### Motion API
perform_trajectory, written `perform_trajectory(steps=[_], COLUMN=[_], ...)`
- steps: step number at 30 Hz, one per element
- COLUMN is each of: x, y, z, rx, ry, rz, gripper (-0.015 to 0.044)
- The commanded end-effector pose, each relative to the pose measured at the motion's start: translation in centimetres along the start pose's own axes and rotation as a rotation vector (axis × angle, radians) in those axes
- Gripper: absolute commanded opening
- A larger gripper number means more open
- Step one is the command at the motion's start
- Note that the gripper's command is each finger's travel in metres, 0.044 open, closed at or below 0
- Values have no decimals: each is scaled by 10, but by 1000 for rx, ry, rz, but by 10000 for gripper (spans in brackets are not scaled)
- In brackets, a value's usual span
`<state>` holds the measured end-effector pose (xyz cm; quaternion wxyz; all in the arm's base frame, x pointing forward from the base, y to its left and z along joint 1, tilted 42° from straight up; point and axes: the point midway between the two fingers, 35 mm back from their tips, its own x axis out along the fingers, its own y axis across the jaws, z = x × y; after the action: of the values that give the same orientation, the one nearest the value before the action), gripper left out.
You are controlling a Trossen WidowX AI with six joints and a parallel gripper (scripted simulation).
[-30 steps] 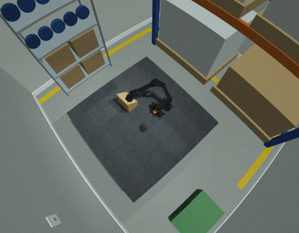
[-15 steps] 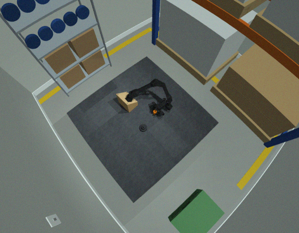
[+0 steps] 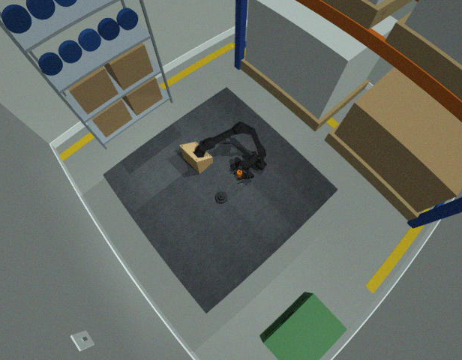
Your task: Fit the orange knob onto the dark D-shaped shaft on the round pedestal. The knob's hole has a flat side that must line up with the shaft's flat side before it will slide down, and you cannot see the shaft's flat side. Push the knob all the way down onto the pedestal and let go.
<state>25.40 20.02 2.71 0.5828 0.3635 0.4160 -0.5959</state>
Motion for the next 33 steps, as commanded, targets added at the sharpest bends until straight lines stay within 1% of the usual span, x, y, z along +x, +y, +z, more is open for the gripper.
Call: perform_trajectory(steps=[1, 3, 4, 7, 8, 15, 17, 19, 21, 23, 26, 28, 33], x=[0, -2, -6, -29, -32, -33, -26, -21, -22, -27, -41, -45, -45], y=[0, 0, 1, 1, 1, 0, -3, -6, -6, -4, -1, 0, 0], z=[0, 3, 12, 61, 70, 73, 74, 74, 74, 77, 86, 89, 89], rx=[-1, -1, 0, 1, 1, 2, 7, 12, 14, 13, 7, 5, 5], ry=[0, 0, 0, -1, -2, 13, 138, 342, 555, 769, 1062, 1126, 1126], rz=[0, 0, 0, 2, 2, -6, -62, -119, -138, -118, -29, 2, 2], gripper=[440, 440, 440, 440, 440, 440, 440, 440, 440, 440, 440, 440, 440])
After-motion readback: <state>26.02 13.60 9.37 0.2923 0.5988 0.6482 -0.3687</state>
